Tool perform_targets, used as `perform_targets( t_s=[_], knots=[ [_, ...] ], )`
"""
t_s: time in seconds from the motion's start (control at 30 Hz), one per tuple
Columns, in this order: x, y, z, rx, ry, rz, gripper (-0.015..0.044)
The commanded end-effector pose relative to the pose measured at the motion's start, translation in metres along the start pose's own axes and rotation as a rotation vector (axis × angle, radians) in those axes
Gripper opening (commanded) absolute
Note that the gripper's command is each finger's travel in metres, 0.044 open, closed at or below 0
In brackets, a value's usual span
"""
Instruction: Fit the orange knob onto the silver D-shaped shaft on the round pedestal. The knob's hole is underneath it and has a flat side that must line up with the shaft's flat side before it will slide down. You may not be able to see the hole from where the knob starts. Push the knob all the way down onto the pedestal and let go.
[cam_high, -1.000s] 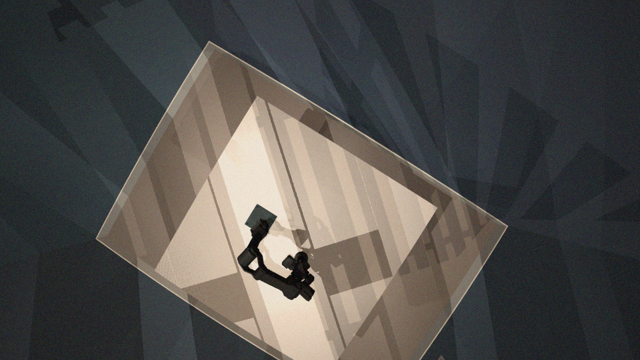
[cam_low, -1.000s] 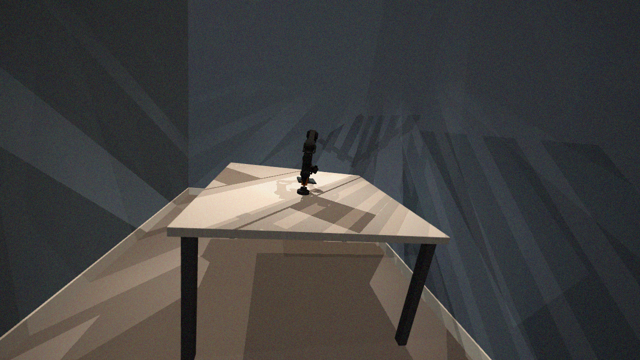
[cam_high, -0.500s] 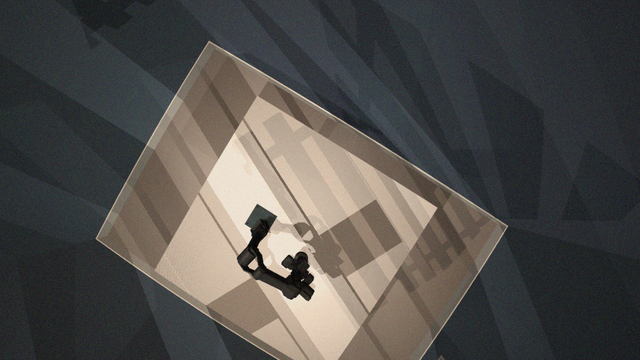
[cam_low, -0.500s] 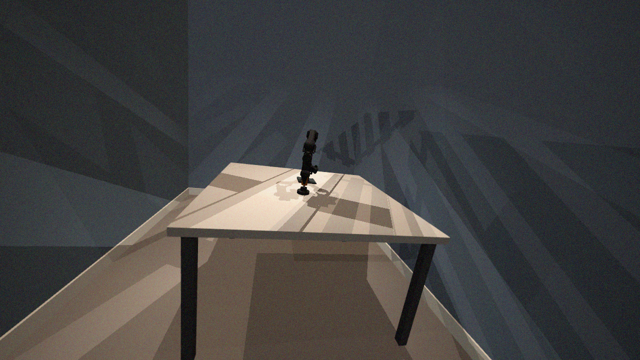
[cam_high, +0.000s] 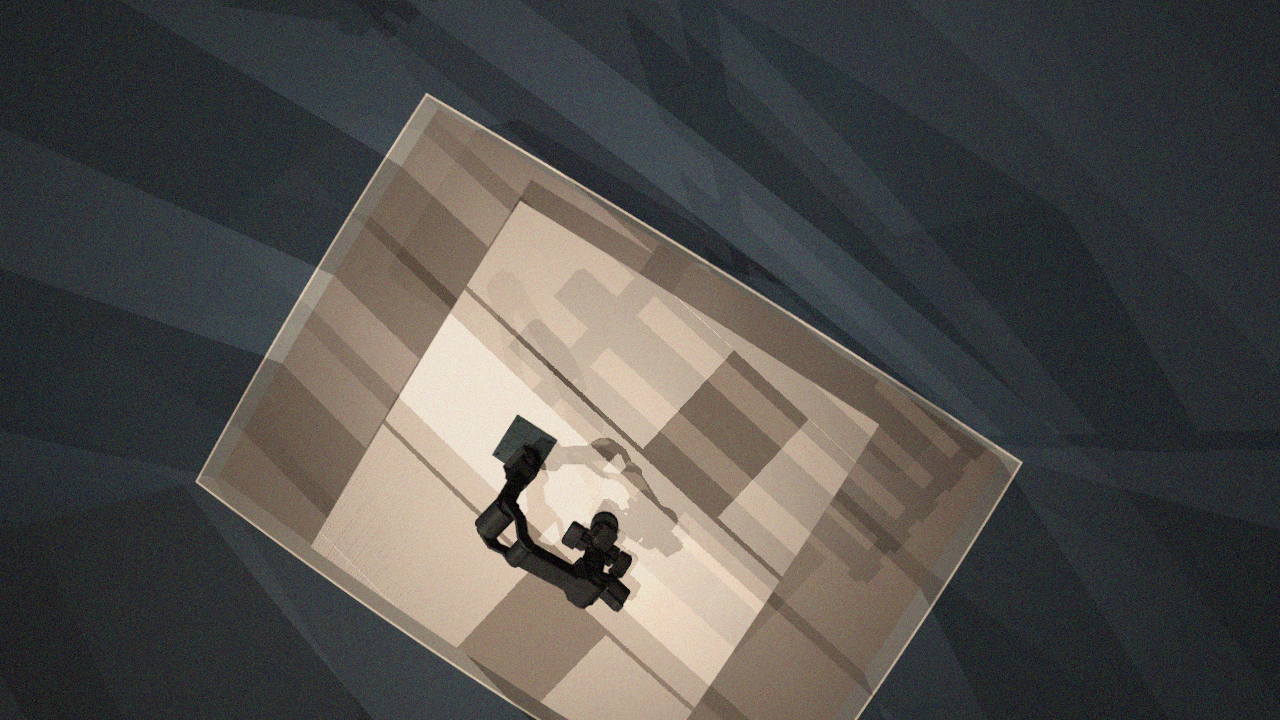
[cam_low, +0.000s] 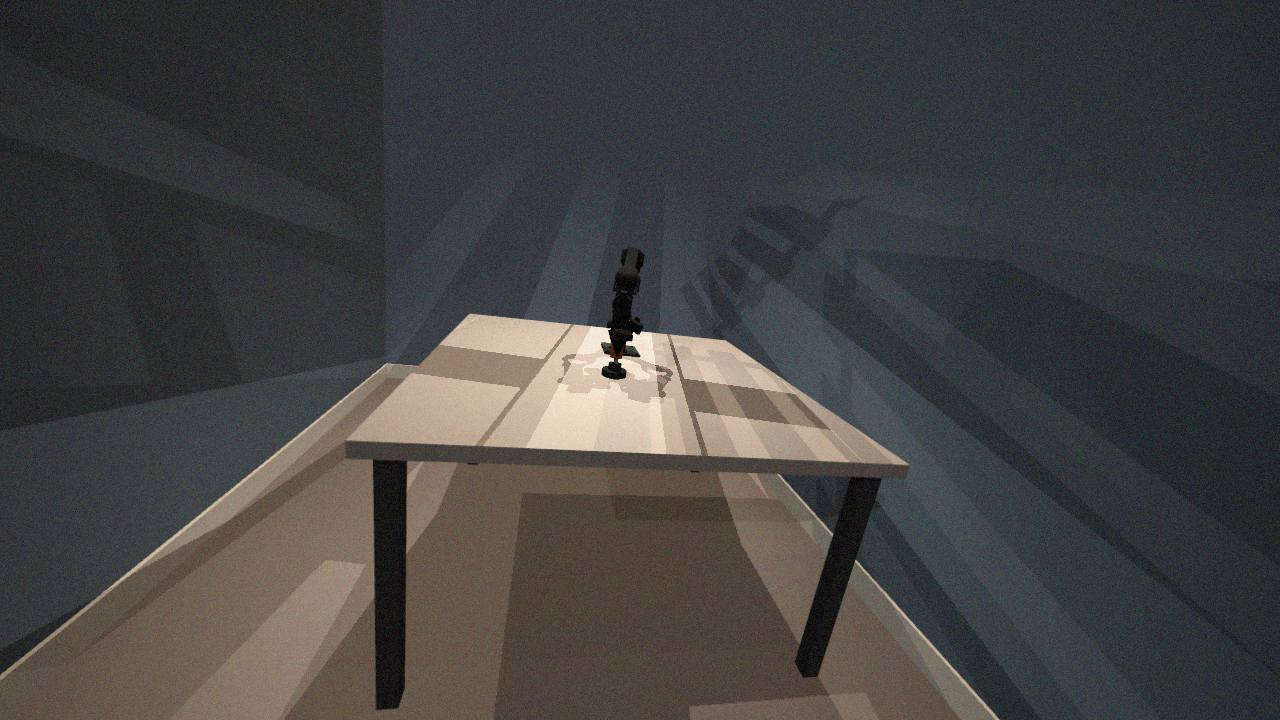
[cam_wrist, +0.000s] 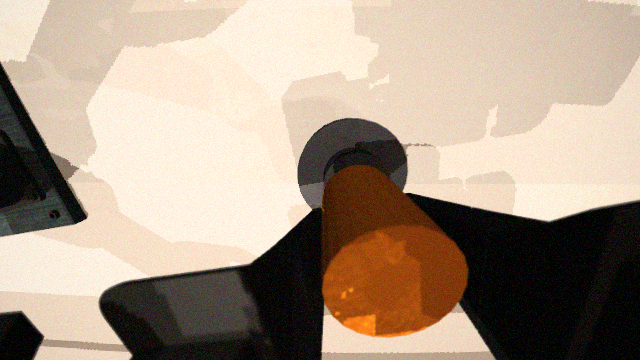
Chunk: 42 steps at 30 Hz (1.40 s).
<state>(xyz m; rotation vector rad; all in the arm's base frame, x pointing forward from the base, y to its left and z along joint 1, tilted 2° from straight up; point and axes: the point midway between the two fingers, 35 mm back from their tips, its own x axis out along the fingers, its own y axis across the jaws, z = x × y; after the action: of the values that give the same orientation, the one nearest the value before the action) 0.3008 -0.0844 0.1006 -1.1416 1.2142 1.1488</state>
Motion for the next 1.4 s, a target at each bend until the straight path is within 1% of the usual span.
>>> perform_targets(
  t_s=[0.0, 0.83, 1.03, 1.13, 1.27, 1.37],
  knots=[
    [0.0009, -0.0022, 0.0003, -0.015, -0.002, -0.004, 0.0000],
    [0.0033, -0.0027, 0.0002, -0.015, -0.002, -0.004, 0.0000],
    [-0.0014, -0.0004, 0.0007, -0.015, -0.002, -0.004, 0.0000],
    [-0.0018, -0.0003, 0.0008, -0.069, -0.002, -0.004, 0.0000],
    [-0.0028, -0.0006, 0.0007, -0.214, -0.002, -0.004, 0.0000],
    [-0.0024, -0.0012, 0.0006, -0.224, -0.002, -0.004, 0.0000]
  ],
)
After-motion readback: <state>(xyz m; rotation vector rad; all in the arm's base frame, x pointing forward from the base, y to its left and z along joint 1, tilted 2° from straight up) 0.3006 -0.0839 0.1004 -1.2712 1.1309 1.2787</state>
